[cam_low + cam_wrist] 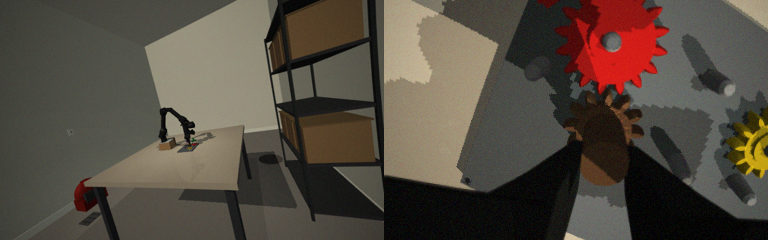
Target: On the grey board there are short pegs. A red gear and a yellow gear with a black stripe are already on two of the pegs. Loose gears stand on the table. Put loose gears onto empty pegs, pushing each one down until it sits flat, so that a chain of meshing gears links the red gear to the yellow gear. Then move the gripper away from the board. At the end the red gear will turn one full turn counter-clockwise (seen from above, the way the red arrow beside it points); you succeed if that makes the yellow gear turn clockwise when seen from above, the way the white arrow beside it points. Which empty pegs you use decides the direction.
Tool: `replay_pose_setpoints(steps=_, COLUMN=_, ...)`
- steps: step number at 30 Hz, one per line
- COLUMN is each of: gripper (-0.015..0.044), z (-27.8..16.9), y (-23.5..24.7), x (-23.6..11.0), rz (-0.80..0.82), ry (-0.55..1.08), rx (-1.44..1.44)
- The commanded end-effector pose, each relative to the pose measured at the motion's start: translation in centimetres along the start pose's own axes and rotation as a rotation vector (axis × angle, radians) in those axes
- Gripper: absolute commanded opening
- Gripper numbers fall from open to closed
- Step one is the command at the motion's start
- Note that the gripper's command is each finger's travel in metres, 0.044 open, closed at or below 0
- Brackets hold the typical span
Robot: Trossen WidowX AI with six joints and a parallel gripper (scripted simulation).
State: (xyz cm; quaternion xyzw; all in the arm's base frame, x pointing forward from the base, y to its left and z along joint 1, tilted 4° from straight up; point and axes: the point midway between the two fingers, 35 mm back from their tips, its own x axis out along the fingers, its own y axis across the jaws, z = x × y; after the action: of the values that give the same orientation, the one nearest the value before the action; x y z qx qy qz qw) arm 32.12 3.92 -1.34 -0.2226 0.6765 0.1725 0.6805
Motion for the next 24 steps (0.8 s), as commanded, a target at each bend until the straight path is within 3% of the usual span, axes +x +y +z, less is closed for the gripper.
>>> replay_pose_setpoints(steps=1, gripper=0.0000, z=0.1, y=0.0, x=0.1, rz=-0.002, ry=0.000, rx=0.009)
replay_pose_setpoints(steps=13, gripper=0.0000, z=0.0, y=0.1, x=0.4, rz=-0.002, ry=-0.001, rx=0.308)
replay_pose_setpoints(steps=18, gripper=0.0131, z=0.1, y=0.1, x=0.1, rz=-0.002, ry=-0.001, rx=0.260)
replay_pose_setpoints(steps=24, gripper=0.0140, z=0.2, y=0.0, x=-1.2, rz=-0.002, ry=-0.001, rx=0.226)
